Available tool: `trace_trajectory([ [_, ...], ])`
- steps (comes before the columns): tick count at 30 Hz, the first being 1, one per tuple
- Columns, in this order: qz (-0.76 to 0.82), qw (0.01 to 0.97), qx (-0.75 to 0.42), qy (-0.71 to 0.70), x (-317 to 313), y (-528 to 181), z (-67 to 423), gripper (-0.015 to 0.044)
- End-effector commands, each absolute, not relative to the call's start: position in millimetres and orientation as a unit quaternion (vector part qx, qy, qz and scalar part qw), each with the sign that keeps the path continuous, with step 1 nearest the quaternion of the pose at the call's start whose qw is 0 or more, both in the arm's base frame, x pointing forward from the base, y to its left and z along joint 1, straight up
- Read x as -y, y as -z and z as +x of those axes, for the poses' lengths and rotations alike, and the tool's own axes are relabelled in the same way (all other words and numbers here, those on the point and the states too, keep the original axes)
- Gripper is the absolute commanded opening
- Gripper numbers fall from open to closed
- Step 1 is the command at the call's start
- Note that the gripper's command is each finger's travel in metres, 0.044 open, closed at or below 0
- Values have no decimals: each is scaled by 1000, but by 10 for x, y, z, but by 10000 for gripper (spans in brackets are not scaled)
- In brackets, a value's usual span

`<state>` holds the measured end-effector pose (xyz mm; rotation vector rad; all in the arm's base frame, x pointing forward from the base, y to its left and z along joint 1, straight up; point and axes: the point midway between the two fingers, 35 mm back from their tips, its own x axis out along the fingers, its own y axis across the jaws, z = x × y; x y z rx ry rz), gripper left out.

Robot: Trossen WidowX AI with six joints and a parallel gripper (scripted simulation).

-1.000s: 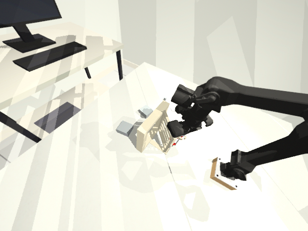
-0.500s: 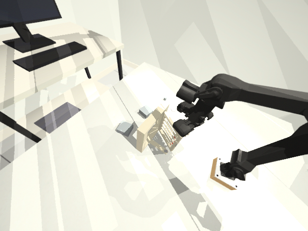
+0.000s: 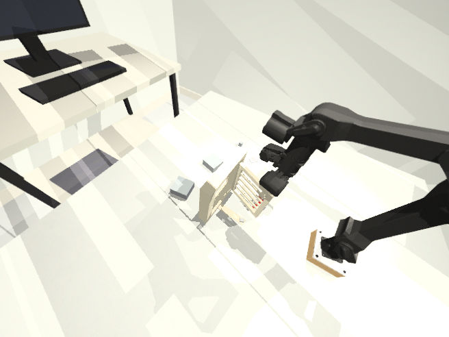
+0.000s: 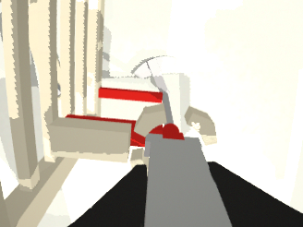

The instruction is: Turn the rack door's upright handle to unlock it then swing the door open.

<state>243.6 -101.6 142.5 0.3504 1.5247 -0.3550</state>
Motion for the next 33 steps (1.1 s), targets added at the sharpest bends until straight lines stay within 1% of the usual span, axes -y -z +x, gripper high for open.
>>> trace_trajectory([
  [1,129,701,-689,132,1081,-1425,2435,9],
  [19,37,712,-700,43,1401,-1429,2440,9],
  [33,34,712,-700,40,1412,-1429,2440,9],
])
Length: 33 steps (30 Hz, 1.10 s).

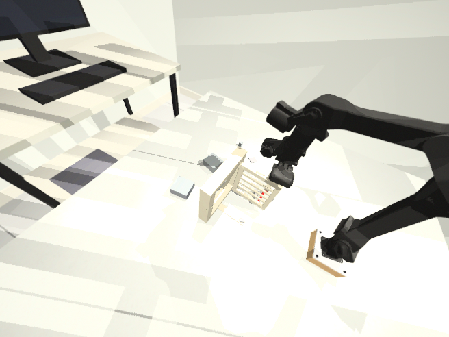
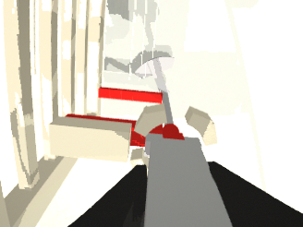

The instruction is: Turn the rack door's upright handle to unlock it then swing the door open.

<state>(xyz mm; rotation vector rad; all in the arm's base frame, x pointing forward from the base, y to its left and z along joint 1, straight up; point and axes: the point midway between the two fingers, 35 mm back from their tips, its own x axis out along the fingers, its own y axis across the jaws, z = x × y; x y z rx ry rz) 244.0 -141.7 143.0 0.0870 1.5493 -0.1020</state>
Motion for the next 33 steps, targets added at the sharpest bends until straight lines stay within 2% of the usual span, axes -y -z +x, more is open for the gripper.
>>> trace_trajectory([
  [1,34,712,-700,40,1412,-1429,2440,9],
  [3,34,712,-700,40,1412,-1429,2440,9],
  [13,34,712,-700,40,1412,-1429,2440,272],
  [14,34,712,-700,40,1412,-1429,2440,281],
  [33,34,713,-699,40,1419,-1633,2456,281],
])
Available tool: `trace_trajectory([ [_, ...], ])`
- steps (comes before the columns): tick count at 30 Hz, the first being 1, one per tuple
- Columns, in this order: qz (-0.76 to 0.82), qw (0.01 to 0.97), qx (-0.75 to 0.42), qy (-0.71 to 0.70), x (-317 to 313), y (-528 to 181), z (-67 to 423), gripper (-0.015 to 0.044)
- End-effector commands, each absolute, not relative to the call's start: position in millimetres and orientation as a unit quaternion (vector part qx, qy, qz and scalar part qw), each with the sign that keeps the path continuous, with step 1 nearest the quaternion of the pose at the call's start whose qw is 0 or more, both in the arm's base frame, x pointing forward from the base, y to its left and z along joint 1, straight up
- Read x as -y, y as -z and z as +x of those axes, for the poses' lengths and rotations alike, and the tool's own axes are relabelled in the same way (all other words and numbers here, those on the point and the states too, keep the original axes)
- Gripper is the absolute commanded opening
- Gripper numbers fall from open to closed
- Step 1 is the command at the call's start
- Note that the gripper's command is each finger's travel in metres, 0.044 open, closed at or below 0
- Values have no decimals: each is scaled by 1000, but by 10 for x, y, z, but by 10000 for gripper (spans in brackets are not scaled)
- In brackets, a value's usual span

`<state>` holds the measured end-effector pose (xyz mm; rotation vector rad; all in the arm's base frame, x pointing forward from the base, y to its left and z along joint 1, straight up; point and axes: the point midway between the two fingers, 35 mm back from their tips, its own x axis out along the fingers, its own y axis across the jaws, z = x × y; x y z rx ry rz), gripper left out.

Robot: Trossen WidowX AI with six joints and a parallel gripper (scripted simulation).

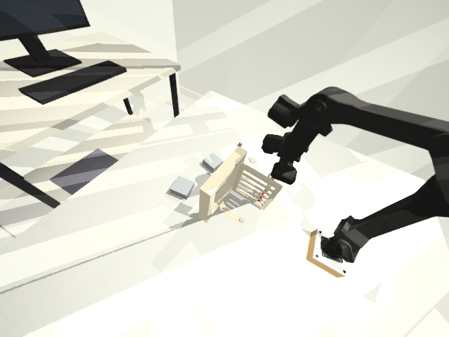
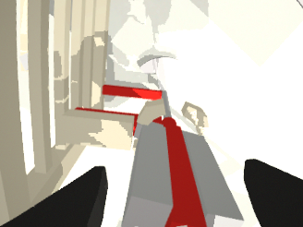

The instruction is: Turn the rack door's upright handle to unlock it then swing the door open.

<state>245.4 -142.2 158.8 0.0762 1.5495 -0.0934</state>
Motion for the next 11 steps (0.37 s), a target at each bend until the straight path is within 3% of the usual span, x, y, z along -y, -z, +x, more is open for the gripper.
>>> trace_trajectory([
  [1,34,713,-699,40,1419,-1645,2457,281],
  [11,34,713,-699,40,1421,-1758,2458,281],
])
